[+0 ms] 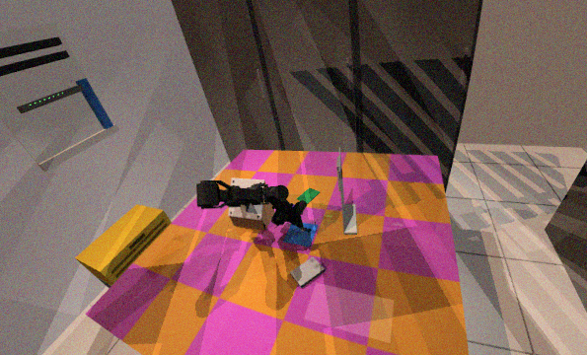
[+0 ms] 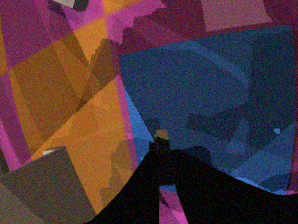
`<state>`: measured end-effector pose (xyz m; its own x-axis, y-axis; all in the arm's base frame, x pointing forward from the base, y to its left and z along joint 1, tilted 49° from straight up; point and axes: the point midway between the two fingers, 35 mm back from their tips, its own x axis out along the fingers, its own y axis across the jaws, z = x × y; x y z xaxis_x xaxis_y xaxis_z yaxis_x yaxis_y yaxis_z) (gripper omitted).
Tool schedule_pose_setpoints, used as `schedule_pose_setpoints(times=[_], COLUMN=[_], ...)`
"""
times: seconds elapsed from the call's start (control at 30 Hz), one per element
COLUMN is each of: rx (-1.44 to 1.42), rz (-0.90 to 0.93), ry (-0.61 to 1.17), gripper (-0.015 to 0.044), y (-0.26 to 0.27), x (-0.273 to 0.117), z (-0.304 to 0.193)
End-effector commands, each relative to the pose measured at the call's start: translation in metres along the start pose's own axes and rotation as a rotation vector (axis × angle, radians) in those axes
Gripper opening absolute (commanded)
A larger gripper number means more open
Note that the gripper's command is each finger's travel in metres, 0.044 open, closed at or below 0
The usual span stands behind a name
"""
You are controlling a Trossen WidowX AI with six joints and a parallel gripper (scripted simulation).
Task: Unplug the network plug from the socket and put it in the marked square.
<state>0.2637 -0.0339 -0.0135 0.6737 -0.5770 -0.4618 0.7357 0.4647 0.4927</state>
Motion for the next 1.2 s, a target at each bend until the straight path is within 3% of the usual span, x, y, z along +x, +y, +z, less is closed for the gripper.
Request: schedule_pose_setpoints(times=[0.0,1.17], rx=[-0.009,-0.013], rz=[-0.004,0.003], ry=[0.004,-0.005], gripper=[0.0000,0.0000], y=[-0.004,-0.015], x=[0.002,0.016], z=[-0.001,0.005])
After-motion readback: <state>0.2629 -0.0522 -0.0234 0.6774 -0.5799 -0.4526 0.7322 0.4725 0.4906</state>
